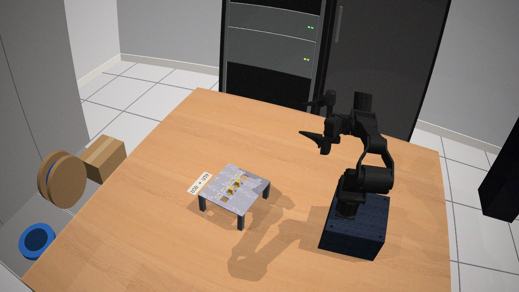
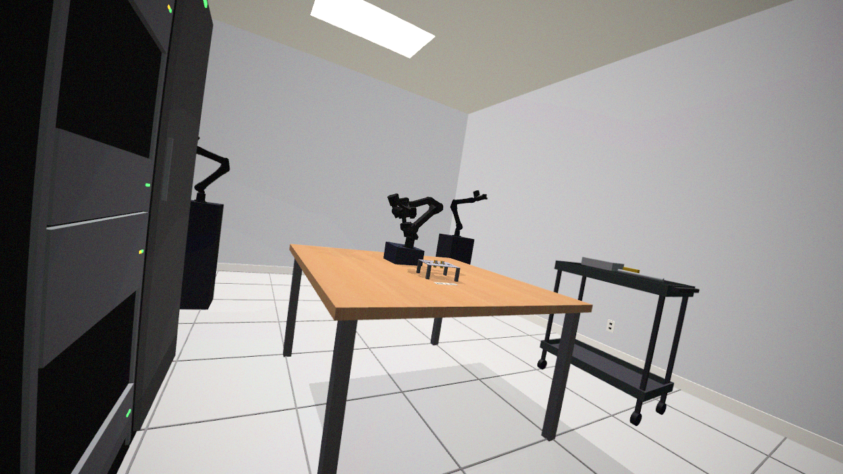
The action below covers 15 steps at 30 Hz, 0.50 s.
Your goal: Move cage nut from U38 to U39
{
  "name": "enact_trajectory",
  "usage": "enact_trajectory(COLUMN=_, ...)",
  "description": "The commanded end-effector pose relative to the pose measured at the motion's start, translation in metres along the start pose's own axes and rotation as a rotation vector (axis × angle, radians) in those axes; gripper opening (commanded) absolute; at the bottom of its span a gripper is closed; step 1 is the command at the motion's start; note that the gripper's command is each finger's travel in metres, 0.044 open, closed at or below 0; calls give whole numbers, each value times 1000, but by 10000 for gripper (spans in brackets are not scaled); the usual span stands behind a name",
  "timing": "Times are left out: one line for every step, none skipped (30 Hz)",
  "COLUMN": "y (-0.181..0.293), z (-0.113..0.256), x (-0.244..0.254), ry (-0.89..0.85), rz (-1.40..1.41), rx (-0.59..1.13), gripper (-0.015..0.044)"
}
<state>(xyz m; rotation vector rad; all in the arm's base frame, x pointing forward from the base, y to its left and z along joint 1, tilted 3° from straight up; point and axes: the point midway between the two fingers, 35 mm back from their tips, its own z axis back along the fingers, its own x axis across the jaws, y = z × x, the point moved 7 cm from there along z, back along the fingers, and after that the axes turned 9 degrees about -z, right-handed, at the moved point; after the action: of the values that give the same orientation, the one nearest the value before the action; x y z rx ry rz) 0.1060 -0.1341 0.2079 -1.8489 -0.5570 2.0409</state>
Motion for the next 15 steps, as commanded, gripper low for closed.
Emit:
enact_trajectory(y=0, z=-1, x=-1, ry=-5, rz=-6, rx=1, gripper=426)
enact_trajectory(y=2, z=-5, x=-3, ry=-22, rz=-24, rx=6, gripper=440)
enact_trajectory(y=3, z=-11, x=-6, ry=-50, rz=-53, rx=14, gripper=440)
enact_trajectory(y=5, z=-19, x=-10, ry=-87, rz=-87, rx=24, gripper=440)
enact_trajectory(y=7, z=-27, x=-12, ry=-126, rz=-119, rx=36, gripper=440)
enact_trajectory(y=9, z=-36, x=-15, ry=-168, rz=-148, rx=49, gripper=440)
enact_trajectory(y=10, z=-46, x=-17, ry=-211, rz=-175, rx=63, gripper=440)
enact_trajectory(y=11, z=-55, x=-18, ry=-256, rz=-199, rx=78, gripper=440)
enact_trajectory(y=12, z=-65, x=-19, ry=-302, rz=-220, rx=94, gripper=440)
enact_trajectory(y=12, z=-75, x=-19, ry=-350, rz=-238, rx=112, gripper=440)
enact_trajectory(y=12, z=-85, x=-19, ry=-400, rz=-254, rx=128, gripper=440)
enact_trajectory(y=11, z=-96, x=-17, ry=-451, rz=-266, rx=146, gripper=440)
enact_trajectory(y=10, z=-106, x=-16, ry=-503, rz=-275, rx=165, gripper=440)
enact_trajectory(y=8, z=-117, x=-13, ry=-556, rz=-280, rx=185, gripper=440)
enact_trajectory(y=6, z=-128, x=-11, ry=-609, rz=-281, rx=205, gripper=440)
